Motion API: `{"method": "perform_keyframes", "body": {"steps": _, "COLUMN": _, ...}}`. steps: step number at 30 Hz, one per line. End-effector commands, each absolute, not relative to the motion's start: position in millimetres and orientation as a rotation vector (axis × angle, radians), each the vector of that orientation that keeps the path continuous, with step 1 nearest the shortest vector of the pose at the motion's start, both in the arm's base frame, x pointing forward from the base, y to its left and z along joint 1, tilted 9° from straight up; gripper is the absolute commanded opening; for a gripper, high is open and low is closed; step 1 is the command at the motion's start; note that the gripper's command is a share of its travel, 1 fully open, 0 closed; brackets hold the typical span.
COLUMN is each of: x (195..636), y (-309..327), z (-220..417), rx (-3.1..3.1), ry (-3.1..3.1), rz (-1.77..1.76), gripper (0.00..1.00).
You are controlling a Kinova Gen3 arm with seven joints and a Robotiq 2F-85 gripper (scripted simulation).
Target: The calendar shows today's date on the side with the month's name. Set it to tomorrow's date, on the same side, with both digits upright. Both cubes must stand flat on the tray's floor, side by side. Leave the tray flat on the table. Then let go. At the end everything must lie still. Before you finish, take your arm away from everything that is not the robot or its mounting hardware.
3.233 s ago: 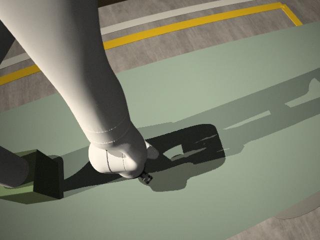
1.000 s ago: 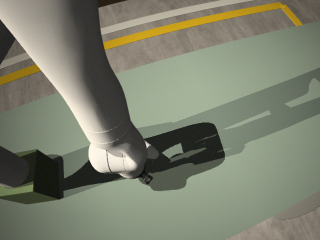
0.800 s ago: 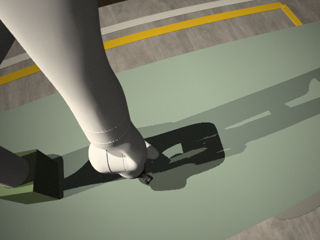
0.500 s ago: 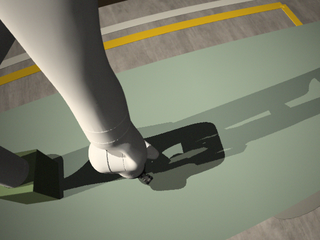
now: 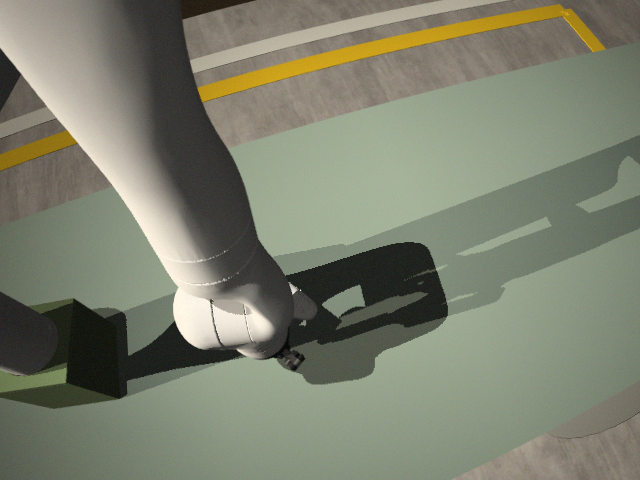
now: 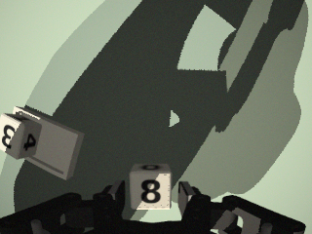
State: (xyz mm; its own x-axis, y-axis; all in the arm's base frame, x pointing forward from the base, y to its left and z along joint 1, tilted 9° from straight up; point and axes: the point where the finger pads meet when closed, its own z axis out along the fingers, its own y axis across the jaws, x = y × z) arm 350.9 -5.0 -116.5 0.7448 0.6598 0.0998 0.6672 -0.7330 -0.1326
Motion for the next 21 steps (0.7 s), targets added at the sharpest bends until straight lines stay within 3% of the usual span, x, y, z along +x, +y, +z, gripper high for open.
{"method": "perform_keyframes", "body": {"steps": 1, "x": 352.8, "y": -4.0, "z": -106.0, "rx": -2.781, "ry": -1.068, "rz": -0.078, "gripper": 0.48}}
{"method": "perform_keyframes", "body": {"steps": 21, "x": 352.7, "y": -14.0, "z": -45.9, "rx": -2.782, "ry": -1.067, "rz": -0.076, "gripper": 0.48}}
